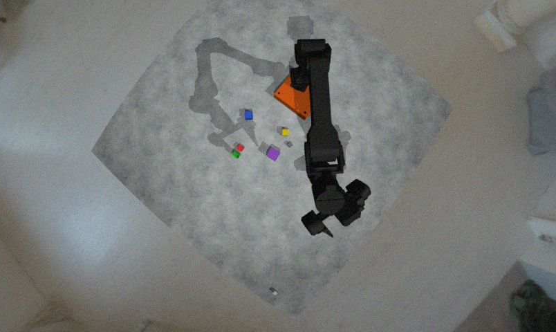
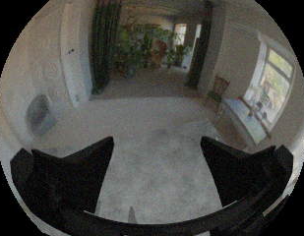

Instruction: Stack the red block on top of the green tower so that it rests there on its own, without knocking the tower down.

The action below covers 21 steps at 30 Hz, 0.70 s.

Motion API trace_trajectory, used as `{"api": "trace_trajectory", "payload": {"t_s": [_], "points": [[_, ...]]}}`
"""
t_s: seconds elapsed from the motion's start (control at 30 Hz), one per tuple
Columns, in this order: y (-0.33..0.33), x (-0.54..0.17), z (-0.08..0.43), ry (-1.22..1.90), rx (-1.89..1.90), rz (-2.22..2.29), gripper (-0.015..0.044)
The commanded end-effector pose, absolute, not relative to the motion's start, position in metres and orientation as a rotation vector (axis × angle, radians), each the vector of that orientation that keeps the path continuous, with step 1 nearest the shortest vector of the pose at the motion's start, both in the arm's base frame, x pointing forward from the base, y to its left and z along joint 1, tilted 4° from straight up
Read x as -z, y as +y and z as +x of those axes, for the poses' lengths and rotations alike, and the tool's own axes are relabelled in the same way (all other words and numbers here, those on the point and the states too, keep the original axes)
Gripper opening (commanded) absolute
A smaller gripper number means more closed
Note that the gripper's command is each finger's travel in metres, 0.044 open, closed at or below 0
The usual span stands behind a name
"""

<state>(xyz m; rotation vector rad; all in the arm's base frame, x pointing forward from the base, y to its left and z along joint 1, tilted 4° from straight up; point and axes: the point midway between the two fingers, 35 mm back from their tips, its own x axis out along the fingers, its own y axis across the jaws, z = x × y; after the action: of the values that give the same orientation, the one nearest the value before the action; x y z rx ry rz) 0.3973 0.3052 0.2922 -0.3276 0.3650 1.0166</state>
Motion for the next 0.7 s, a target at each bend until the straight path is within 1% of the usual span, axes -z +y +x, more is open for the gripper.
{"api": "trace_trajectory", "payload": {"t_s": [0.0, 0.17, 0.3, 0.47, 0.67], "points": [[0.268, -0.264, 0.419, 0.491, -0.900, -0.309, 0.0440], [0.201, -0.217, 0.443, 0.702, -0.703, -0.262, 0.0440], [0.144, -0.182, 0.450, 0.865, -0.543, -0.216, 0.0440], [0.074, -0.145, 0.445, 1.055, -0.348, -0.151, 0.0440], [-0.003, -0.107, 0.421, 1.267, -0.125, -0.064, 0.0440]]}}
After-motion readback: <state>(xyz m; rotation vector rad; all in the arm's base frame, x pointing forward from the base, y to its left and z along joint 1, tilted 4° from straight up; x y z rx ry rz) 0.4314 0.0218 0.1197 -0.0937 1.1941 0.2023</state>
